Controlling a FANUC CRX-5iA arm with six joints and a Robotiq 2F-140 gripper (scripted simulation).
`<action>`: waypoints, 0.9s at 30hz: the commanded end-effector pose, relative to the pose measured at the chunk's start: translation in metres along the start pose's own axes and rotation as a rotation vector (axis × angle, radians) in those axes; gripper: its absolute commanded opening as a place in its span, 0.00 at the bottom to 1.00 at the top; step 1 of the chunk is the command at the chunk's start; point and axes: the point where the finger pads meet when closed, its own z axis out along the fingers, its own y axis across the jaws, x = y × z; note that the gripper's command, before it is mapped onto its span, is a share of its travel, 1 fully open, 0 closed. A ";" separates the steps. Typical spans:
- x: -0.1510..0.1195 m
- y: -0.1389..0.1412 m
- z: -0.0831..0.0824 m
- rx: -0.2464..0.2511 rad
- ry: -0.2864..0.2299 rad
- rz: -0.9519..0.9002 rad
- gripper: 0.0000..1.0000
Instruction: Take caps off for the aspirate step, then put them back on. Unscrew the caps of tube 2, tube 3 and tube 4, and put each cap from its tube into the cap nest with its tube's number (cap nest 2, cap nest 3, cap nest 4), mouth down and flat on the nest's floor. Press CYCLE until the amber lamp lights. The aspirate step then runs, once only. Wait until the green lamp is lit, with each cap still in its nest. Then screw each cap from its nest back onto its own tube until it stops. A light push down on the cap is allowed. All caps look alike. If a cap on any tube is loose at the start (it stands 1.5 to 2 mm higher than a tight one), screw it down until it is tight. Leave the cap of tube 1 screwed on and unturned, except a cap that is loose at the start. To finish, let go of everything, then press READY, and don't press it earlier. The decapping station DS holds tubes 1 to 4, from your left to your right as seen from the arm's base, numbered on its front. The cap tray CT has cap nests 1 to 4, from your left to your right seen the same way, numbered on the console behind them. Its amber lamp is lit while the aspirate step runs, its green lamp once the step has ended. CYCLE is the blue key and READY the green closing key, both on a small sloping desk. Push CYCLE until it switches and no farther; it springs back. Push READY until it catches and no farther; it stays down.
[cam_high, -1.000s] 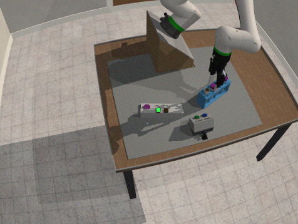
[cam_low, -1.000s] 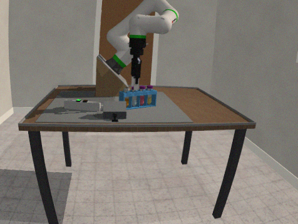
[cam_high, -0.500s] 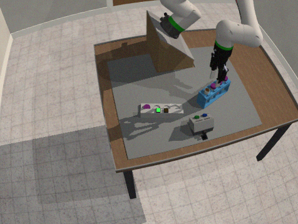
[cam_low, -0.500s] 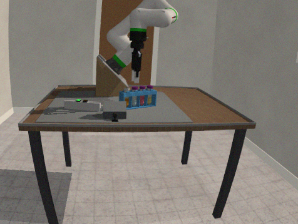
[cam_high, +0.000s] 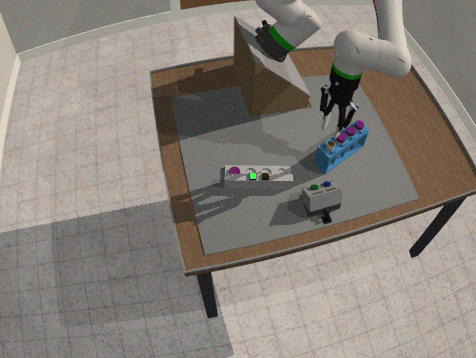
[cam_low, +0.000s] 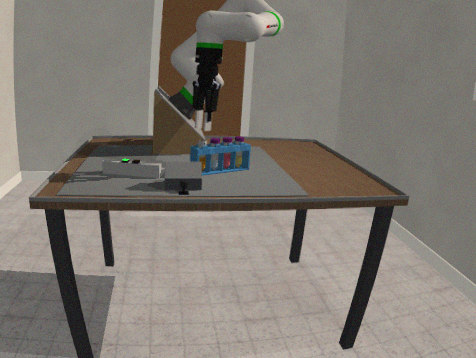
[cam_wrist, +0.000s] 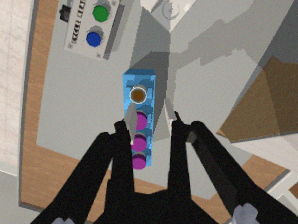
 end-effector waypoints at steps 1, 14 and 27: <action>0.017 0.011 0.001 0.020 -0.017 -0.228 0.29; 0.072 0.049 0.002 0.025 -0.012 -0.749 0.29; 0.133 0.092 0.004 0.025 -0.012 -0.749 0.29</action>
